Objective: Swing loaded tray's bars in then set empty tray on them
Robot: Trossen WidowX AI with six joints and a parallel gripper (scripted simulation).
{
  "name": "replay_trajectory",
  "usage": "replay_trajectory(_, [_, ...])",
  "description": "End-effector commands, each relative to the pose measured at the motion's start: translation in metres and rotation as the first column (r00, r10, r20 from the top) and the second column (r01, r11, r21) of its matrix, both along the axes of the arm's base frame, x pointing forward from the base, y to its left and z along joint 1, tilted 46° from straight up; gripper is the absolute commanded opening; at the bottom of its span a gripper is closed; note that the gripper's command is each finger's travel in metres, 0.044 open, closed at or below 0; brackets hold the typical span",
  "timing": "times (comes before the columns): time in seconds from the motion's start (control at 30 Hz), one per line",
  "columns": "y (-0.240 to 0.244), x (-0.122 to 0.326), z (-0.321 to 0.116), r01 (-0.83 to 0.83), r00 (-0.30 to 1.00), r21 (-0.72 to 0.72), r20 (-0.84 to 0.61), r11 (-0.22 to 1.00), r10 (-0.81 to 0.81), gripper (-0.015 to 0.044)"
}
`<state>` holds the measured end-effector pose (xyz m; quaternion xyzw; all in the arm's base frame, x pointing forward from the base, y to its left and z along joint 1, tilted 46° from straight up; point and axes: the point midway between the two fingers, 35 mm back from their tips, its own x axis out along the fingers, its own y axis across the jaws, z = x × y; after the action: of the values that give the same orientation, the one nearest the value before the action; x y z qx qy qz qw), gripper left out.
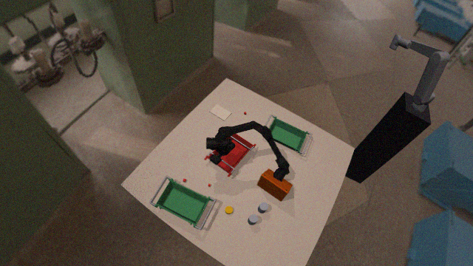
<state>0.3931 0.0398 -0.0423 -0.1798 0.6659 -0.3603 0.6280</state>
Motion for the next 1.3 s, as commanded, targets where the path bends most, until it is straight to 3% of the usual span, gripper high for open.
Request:
replay_trajectory(0.0, [-0.036,0.001,0.04,0.178,0.971,0.006,0.161,0.984,-0.177,0.042])
replay_trajectory(0.23, [-0.103,-0.022,0.12,0.524,0.715,0.103,0.486,0.845,-0.503,0.044])
replay_trajectory(0.4, [-0.15,-0.06,0.174,0.711,0.383,0.237,0.659,0.662,-0.647,0.044])
replay_trajectory(0.53, [-0.181,-0.1,0.21,0.789,0.066,0.374,0.737,0.487,-0.673,0.044])
replay_trajectory(0.73, [-0.213,-0.176,0.253,0.763,-0.426,0.608,0.729,0.221,-0.536,0.044])
replay_trajectory(0.93, [-0.222,-0.255,0.276,0.574,-0.791,0.818,0.566,0.038,-0.231,0.044])
replay_trajectory(1.1, [-0.218,-0.306,0.282,0.385,-0.922,0.923,0.385,-0.009,0.028,0.044])
replay_trajectory(1.27, [-0.216,-0.315,0.282,0.352,-0.933,0.936,0.352,-0.006,0.076,0.044])
